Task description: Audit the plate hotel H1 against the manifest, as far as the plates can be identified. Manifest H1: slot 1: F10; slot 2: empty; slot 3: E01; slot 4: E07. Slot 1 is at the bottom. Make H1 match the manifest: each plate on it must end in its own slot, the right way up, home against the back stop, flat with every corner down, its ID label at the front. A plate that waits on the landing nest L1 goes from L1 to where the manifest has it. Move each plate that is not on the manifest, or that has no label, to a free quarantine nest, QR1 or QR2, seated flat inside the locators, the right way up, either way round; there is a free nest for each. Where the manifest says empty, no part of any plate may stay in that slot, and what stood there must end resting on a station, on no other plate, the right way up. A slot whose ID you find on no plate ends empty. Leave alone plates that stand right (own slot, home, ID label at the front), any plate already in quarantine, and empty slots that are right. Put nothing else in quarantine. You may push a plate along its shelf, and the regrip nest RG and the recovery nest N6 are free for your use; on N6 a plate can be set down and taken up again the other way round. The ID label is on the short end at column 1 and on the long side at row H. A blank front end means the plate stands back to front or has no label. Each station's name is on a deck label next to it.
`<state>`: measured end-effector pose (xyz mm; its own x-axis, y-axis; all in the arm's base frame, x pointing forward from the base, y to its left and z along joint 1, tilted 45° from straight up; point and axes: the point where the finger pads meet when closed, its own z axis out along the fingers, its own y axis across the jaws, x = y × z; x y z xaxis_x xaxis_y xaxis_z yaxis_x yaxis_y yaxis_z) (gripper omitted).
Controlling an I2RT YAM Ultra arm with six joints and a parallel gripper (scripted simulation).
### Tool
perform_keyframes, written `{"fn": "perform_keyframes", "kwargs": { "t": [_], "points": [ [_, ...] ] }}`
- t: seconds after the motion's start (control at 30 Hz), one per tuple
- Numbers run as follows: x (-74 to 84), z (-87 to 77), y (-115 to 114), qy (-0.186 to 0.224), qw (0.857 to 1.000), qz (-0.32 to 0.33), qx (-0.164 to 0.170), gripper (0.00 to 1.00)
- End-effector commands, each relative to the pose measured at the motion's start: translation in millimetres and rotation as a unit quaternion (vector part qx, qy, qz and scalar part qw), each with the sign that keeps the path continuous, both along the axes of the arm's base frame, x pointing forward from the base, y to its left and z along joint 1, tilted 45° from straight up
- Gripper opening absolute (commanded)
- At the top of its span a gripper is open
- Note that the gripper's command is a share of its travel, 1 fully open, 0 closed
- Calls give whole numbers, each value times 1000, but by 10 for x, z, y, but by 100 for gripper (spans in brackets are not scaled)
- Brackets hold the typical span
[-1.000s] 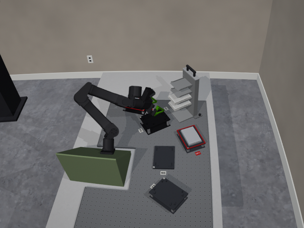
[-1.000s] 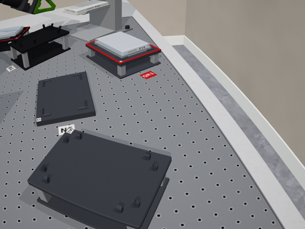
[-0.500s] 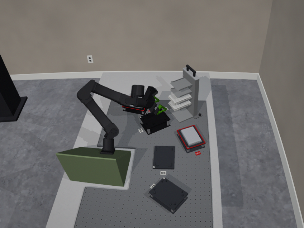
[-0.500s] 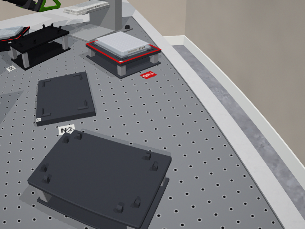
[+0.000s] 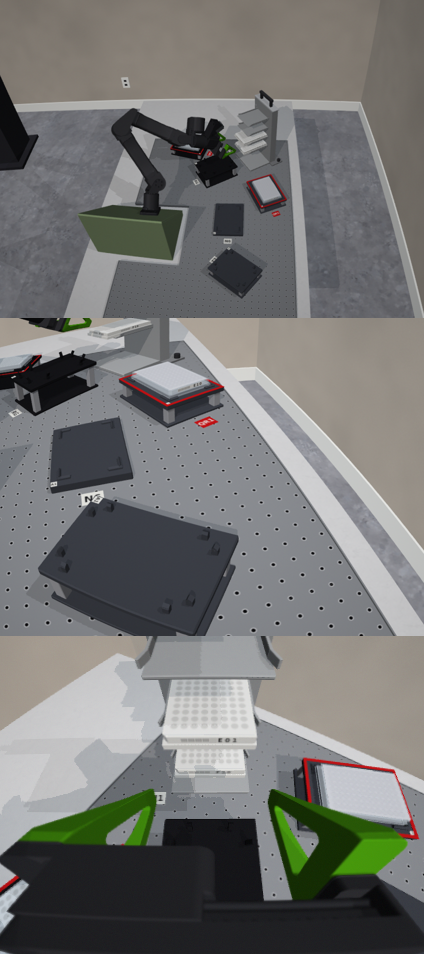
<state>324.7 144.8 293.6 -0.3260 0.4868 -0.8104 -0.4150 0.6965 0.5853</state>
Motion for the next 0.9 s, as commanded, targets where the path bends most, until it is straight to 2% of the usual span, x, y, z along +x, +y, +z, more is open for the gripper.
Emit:
{"fn": "perform_keyframes", "kwargs": {
  "t": [0.0,0.87],
  "points": [
    [38,114,-14,-12,1000,-4,4,100],
    [324,243,50,-12,1000,-4,4,100]
  ]
}}
